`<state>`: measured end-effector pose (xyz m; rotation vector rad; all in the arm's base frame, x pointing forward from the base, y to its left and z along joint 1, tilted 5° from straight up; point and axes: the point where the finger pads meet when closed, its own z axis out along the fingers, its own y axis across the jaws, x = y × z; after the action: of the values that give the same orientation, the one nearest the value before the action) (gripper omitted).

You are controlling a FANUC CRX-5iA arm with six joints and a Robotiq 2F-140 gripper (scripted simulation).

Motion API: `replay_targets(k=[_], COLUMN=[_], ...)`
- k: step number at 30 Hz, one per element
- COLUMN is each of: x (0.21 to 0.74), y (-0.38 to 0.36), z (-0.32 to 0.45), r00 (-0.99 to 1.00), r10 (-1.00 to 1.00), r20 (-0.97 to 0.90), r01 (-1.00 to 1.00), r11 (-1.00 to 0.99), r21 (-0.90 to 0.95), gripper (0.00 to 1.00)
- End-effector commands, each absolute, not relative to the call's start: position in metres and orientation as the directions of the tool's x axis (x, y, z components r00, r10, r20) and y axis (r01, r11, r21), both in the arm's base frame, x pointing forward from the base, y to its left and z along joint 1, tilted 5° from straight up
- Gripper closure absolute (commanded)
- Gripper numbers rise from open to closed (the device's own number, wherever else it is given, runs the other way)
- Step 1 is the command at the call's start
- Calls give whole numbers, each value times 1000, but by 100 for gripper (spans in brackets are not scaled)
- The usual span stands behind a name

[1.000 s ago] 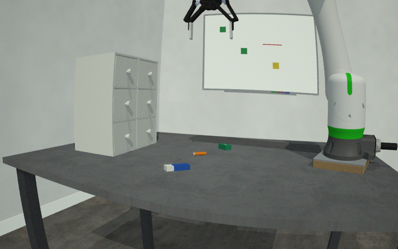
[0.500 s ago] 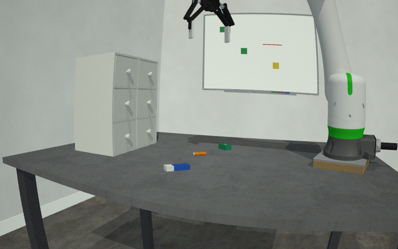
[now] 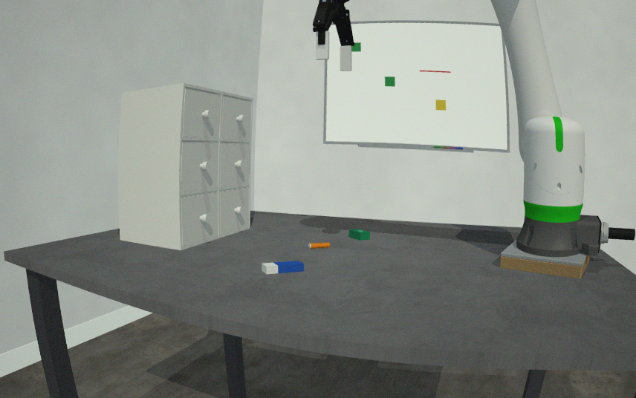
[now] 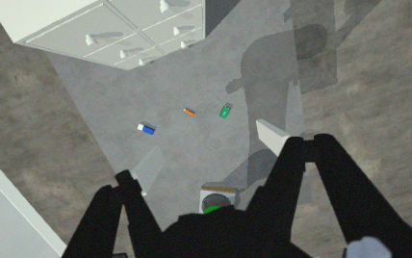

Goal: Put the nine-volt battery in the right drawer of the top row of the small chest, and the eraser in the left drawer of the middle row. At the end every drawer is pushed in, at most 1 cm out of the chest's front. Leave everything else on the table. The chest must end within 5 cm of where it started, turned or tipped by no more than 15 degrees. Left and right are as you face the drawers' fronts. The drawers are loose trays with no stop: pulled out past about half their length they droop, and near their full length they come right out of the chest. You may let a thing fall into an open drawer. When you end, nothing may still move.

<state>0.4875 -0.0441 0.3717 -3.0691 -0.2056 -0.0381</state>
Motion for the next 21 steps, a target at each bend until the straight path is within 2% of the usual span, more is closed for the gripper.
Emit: replay_targets(k=[1, 11, 21], x=[488, 494, 512], y=[-44, -42, -37], z=[371, 365, 349], r00=[978, 974, 931], r10=[203, 197, 173], r20=[43, 113, 321], r01=[206, 206, 207], r11=[-976, -976, -975], r21=[-76, -76, -76], gripper=[0, 0, 0])
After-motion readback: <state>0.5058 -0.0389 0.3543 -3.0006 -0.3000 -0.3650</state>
